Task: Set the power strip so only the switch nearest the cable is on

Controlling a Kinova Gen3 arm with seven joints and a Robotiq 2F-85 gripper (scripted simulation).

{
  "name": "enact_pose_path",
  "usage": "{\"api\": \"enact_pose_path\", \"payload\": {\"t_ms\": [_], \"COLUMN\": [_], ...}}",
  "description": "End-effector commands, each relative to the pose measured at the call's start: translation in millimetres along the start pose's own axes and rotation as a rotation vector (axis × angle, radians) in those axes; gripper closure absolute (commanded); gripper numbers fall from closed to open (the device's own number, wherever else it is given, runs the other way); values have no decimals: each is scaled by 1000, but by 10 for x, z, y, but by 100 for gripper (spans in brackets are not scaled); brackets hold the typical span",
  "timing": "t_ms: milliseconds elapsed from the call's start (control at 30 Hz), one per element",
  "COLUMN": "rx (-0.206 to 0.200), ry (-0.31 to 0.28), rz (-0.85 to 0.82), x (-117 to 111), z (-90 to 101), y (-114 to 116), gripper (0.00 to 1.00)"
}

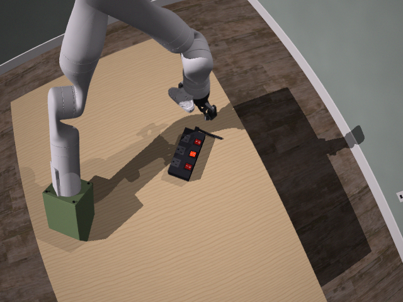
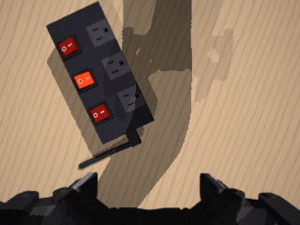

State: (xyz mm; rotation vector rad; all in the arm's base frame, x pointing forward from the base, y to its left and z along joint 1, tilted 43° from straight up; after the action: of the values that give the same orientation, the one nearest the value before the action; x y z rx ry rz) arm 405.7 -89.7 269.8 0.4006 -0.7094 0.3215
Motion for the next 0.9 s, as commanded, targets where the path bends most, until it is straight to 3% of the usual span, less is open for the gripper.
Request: {"api": "enact_pose_path", "payload": {"t_ms": [0, 867], "rx": [3, -9], "ry": [-1, 11], "rz": [-6, -160], "x": [-3, -221], "z": [-7, -40], "y": [-12, -293], "gripper": [0, 0]}}
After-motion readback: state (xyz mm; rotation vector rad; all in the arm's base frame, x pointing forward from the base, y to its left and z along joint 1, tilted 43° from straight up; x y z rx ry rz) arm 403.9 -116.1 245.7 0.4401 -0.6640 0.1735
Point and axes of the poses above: the point where the finger pads meet when closed, its own z axis back along the fingers, its own y axis across the jaws, x = y × z, the point moved 4 cm from there along z, back along the fingers, and after that the axes turned 11 degrees about z, right-handed, at the moved point
